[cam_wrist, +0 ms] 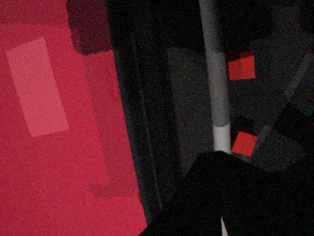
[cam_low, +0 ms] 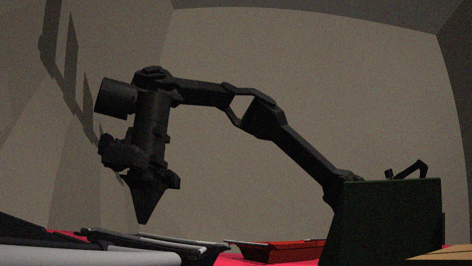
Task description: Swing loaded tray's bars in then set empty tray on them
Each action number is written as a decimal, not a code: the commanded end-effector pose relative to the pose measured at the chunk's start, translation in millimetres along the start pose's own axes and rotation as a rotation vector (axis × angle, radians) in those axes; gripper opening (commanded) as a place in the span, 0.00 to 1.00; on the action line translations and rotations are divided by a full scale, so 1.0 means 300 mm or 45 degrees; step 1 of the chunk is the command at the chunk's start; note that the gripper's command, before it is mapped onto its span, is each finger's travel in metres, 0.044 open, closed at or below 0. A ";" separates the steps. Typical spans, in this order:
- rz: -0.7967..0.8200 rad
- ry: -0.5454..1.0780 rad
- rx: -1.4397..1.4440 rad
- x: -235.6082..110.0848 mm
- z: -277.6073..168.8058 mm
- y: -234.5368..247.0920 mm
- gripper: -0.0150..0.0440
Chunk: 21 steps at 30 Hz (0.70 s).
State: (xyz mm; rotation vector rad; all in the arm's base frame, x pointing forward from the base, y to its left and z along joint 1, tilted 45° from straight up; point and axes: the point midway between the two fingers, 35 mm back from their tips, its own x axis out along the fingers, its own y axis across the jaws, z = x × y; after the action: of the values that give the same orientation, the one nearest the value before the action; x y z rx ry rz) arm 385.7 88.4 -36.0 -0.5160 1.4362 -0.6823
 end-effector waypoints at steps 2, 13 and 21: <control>0.000 0.000 0.000 0.000 0.000 0.000 0.25; 0.000 0.000 0.000 0.000 0.000 0.000 0.34; 0.001 0.000 0.000 -0.067 -0.002 -0.001 0.70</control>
State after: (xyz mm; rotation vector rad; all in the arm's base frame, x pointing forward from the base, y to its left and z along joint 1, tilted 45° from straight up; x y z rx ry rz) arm 385.0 89.9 -32.1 -0.5214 1.4412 -0.6867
